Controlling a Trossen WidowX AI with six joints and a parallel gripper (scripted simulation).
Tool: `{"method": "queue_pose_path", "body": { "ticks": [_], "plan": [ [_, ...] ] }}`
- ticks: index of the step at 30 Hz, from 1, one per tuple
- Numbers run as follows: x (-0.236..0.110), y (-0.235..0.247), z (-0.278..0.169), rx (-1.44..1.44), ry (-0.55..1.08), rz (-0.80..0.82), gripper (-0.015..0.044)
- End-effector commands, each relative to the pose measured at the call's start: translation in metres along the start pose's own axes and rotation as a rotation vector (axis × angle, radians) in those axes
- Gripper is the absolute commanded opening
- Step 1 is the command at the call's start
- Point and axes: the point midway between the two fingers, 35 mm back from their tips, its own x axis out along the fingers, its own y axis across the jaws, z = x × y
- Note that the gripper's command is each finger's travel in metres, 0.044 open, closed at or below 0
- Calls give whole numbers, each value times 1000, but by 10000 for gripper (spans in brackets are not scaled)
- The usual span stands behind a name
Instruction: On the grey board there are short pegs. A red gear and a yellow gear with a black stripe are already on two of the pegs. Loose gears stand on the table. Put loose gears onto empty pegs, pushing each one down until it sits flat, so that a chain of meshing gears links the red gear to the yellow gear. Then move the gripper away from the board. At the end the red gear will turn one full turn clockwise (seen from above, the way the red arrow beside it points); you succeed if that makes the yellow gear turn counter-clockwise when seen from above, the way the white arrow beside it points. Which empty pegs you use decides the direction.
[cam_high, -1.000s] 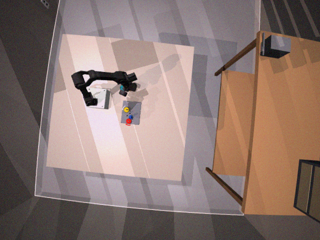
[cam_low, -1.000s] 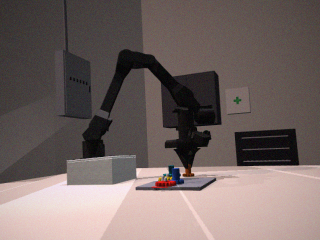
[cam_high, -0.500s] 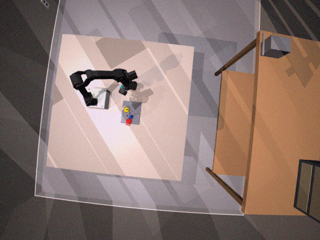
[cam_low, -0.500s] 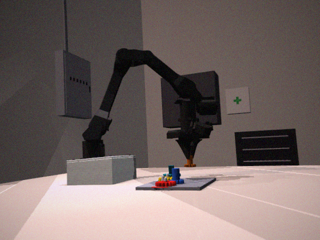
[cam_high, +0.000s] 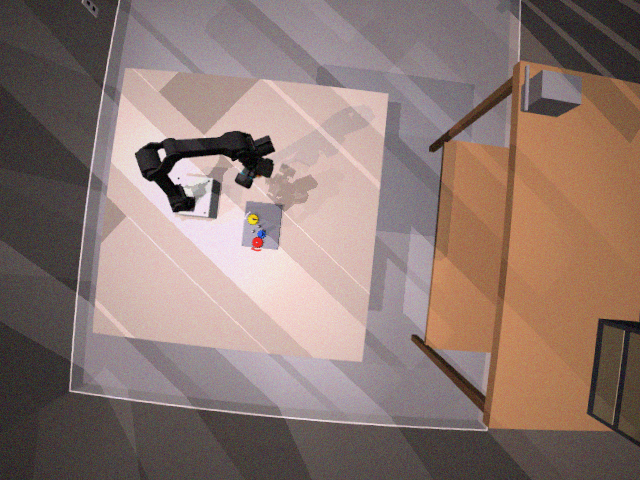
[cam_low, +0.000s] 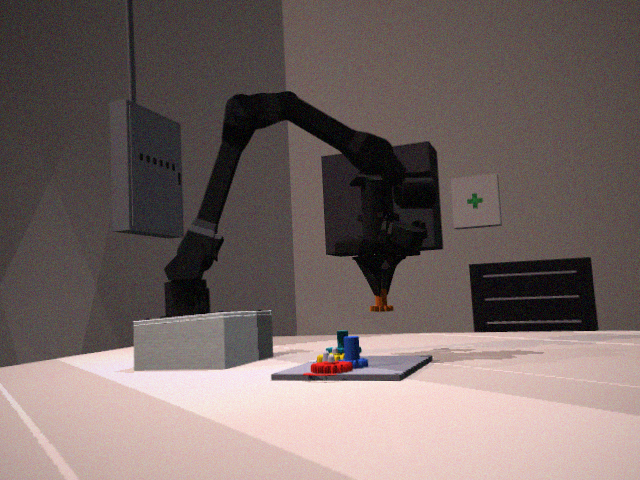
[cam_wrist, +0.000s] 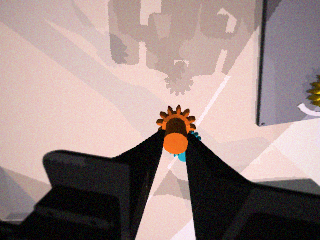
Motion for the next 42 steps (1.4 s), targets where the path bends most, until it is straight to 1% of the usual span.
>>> {"method": "queue_pose_path", "body": {
  "ticks": [1,21,26,42],
  "plan": [
    [-16,1,1,-6,-8,13,0],
    [-70,-5,-2,-6,-8,13,0],
    [-70,-6,-1,-6,-8,13,0],
    [-55,-36,28,-6,-12,10,0]
  ]
}}
